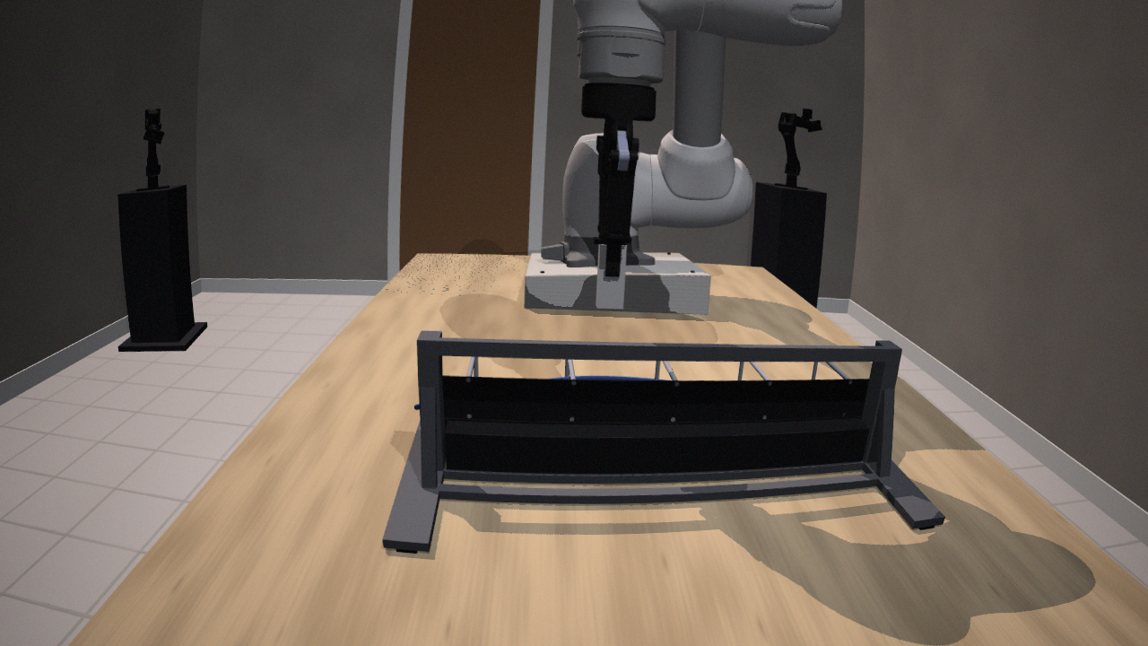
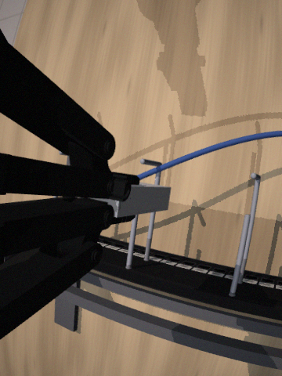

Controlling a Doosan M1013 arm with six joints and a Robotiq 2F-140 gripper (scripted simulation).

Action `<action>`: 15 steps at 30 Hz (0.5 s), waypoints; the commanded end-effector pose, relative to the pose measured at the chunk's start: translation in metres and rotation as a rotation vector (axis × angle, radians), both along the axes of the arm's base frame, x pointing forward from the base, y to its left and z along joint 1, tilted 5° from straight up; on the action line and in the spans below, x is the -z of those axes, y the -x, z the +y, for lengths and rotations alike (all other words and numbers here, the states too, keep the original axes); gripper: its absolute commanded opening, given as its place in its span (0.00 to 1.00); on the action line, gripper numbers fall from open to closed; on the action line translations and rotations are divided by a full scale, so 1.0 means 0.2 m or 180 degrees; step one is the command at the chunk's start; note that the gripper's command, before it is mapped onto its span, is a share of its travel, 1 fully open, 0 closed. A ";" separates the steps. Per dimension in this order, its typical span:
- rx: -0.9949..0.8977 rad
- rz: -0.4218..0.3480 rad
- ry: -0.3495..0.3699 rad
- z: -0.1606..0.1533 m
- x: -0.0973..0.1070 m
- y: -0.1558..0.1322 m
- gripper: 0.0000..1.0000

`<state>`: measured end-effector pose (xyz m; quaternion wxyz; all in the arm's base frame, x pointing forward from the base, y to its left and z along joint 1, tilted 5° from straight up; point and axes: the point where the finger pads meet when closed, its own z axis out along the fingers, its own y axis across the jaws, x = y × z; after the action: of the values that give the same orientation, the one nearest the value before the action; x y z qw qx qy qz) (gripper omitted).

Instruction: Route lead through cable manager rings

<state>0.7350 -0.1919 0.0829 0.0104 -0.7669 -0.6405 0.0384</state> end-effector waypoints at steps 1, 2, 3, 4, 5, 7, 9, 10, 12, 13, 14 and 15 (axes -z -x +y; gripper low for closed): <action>0.0012 0.0000 0.0000 0.16 0.00 0.05 0.00; 0.0012 0.0000 0.0000 0.16 0.00 0.05 0.00; 0.0021 -0.0001 0.0001 0.28 0.00 0.09 0.00; 0.0023 -0.0001 0.0001 0.31 0.00 0.10 0.00; 0.0026 -0.0001 0.0001 0.34 0.00 0.11 0.00; 0.0032 -0.0001 0.0002 0.43 0.01 0.15 0.00; 0.0039 0.0000 0.0003 0.51 0.01 0.19 0.00; 0.0042 0.0000 0.0003 0.55 0.01 0.21 0.00; 0.0049 0.0000 0.0004 0.63 0.01 0.25 0.00; 0.0052 0.0000 0.0004 0.66 0.01 0.26 0.00; 0.0052 0.0000 0.0004 0.66 0.01 0.27 0.00; 0.0052 0.0000 0.0004 0.66 0.01 0.27 0.20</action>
<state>0.6894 -0.0740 0.0806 0.0104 -0.7717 -0.6347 0.0388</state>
